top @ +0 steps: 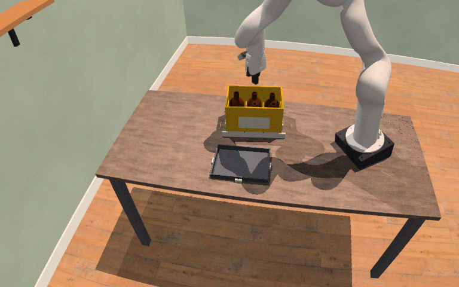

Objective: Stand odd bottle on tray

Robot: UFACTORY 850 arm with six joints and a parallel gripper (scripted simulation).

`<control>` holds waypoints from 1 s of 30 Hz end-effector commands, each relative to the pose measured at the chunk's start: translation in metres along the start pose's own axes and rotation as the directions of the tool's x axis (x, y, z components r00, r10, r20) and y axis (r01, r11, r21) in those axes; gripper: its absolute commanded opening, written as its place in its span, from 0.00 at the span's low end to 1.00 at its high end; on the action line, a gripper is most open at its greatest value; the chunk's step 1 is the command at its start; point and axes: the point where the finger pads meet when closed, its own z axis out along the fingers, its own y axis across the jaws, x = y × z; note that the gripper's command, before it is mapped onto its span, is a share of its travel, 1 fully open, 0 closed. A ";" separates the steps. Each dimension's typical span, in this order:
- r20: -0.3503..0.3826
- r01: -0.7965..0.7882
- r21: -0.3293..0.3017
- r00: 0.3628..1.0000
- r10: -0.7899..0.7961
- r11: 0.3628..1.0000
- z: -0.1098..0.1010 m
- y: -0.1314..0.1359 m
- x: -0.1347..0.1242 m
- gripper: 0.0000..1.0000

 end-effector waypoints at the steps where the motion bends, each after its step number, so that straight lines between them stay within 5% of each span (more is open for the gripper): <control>1: -0.002 0.000 0.001 1.000 0.000 1.000 -0.001 0.000 0.001 0.00; 19: -0.002 0.000 0.000 1.000 0.000 1.000 -0.001 0.001 0.003 0.00; 20: -0.002 0.000 0.000 1.000 0.000 1.000 -0.001 0.001 0.003 0.65; 30: -0.002 0.000 0.000 1.000 0.000 1.000 -0.001 0.001 0.003 0.65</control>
